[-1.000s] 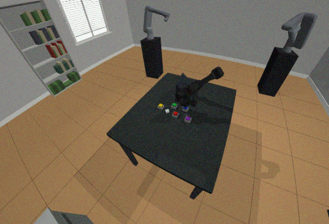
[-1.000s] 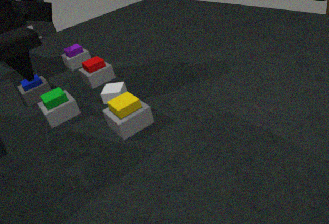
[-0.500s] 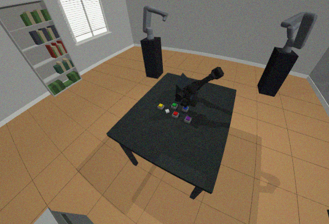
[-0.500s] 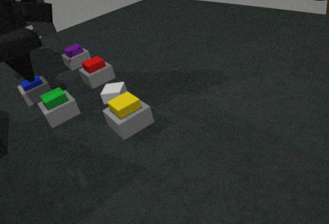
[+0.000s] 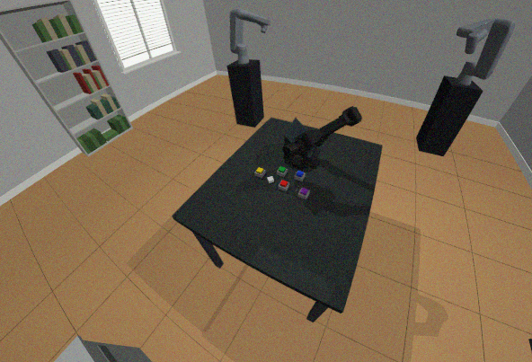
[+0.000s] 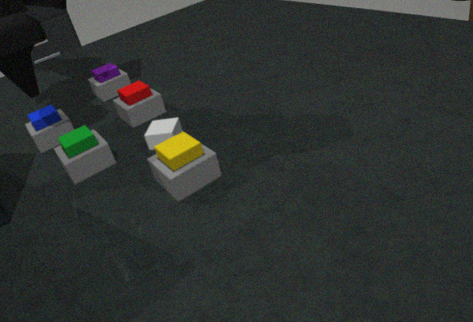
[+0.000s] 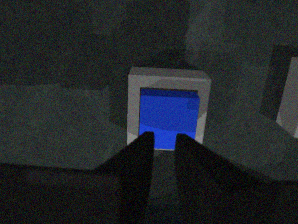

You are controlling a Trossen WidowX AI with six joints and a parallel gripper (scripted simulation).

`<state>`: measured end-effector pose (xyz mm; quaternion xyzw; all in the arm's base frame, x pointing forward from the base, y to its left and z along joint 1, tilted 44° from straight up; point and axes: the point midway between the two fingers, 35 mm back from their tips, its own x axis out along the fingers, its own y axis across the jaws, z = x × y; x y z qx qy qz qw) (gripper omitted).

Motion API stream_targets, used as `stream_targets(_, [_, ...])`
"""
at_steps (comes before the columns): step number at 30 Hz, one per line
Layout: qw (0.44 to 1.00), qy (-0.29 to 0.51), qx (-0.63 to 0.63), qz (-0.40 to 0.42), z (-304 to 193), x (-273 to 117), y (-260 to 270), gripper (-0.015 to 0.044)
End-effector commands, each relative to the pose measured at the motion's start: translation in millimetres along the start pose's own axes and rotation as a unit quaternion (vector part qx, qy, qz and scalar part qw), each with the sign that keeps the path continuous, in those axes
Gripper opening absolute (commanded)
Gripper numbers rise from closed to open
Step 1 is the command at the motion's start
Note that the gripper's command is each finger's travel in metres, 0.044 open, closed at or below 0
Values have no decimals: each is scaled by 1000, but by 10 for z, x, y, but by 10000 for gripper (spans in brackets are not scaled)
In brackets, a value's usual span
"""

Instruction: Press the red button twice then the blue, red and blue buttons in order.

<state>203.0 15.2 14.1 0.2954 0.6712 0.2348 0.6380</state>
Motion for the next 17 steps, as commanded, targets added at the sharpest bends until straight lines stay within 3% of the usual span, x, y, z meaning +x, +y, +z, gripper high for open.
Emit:
stream_targets(1, [1000, -5, -6, -7, 204, -177, 292, 125])
stream_targets(8, [1000, -5, -7, -2, 423, -568, 1421, 309])
stream_targets(11, [1000, -4, -8, 1, 396, -632, 1633, 387])
stream_targets(17, [1000, -4, -8, 1, 396, -632, 1633, 400])
